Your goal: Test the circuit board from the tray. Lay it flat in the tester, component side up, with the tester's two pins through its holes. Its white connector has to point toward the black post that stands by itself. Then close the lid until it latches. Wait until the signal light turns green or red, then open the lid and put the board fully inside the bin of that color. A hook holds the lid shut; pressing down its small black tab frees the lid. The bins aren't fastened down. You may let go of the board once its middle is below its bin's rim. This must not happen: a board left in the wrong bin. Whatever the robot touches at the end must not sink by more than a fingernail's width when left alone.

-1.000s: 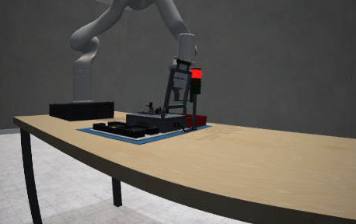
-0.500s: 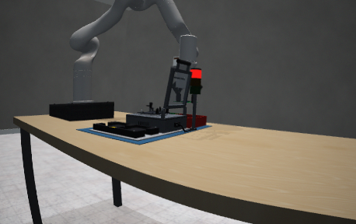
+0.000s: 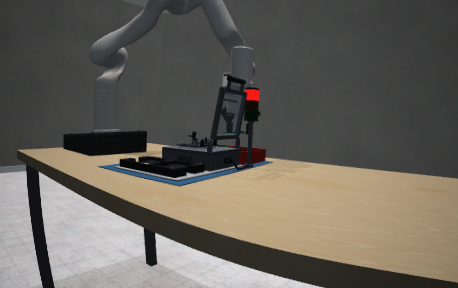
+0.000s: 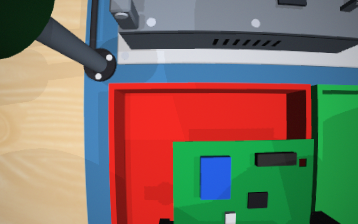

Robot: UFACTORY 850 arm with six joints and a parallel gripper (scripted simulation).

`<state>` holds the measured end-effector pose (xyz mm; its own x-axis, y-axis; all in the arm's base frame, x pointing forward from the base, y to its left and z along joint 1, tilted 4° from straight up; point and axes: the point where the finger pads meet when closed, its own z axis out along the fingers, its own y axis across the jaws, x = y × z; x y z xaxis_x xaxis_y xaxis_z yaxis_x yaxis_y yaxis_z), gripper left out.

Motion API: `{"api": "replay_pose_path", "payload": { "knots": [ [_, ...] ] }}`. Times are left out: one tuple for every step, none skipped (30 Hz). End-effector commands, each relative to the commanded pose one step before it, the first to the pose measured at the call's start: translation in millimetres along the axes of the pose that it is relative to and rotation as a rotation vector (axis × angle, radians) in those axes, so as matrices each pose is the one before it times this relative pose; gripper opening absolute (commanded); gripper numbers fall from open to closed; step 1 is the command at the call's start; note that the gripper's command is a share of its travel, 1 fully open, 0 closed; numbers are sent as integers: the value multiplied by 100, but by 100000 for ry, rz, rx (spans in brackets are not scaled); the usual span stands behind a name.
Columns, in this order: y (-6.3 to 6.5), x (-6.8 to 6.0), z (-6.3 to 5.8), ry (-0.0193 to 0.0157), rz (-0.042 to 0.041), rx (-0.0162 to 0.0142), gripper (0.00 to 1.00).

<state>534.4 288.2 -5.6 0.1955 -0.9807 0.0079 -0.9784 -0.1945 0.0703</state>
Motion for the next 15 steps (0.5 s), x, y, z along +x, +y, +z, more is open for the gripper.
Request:
{"api": "replay_pose_path", "payload": {
  "knots": [
    [-96, -37, 820, -62, 0, 198, 79],
    [0, -2, 245, 0, 0, 0, 79],
    [0, -2, 261, 0, 0, 0, 79],
    [0, -2, 274, 0, 0, 0, 79],
    [0, -2, 287, 0, 0, 0, 79],
    [0, -2, 298, 0, 0, 0, 79],
    [0, -2, 307, 0, 0, 0, 79],
    [0, -2, 315, 0, 0, 0, 79],
    [0, -2, 320, 0, 0, 0, 79],
    [0, -2, 324, 0, 0, 0, 79],
    [0, -2, 327, 0, 0, 0, 79],
    [0, 0, 0, 0, 0, 0, 79],
    [0, 0, 0, 0, 0, 0, 79],
    [0, -2, 327, 0, 0, 0, 79],
    [0, -2, 326, 0, 0, 0, 79]
  ]
}}
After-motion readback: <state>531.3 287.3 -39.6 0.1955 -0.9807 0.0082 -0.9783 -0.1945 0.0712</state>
